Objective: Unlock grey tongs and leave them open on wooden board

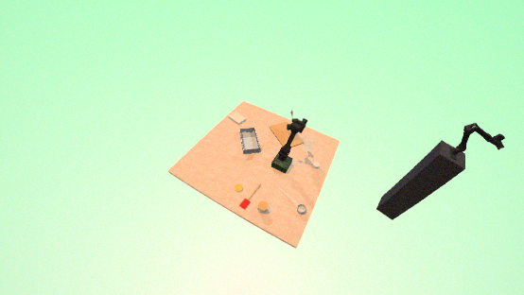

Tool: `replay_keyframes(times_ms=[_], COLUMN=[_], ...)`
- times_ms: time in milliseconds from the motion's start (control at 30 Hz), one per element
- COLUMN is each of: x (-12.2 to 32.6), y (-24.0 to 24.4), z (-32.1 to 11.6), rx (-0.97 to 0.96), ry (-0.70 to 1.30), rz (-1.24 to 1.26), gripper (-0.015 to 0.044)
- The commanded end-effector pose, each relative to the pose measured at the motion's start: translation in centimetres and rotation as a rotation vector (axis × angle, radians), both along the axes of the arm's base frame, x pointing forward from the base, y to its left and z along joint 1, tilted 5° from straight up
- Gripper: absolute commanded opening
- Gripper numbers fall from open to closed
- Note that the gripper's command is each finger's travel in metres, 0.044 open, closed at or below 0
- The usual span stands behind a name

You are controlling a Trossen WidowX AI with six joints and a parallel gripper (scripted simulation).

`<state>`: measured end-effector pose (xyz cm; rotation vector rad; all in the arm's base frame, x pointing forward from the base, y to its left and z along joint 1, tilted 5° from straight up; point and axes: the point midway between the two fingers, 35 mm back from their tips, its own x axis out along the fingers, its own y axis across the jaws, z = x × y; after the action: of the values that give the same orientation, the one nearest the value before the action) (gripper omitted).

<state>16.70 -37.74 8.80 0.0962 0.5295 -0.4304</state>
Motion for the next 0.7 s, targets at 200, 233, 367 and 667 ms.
replay_keyframes(times_ms=[200,233,367,667], x=[-0.71,-0.71,-0.71,-0.71], y=[1.55,1.55,1.55,1.55], z=[1.69,1.69,1.69,1.69], rx=[-0.099,-0.099,-0.099,-0.099], ry=[-0.1,-0.1,-0.1,-0.1], rz=[0.041,0.041,0.041,0.041], gripper=[-0.015,-0.015,-0.015,-0.015])
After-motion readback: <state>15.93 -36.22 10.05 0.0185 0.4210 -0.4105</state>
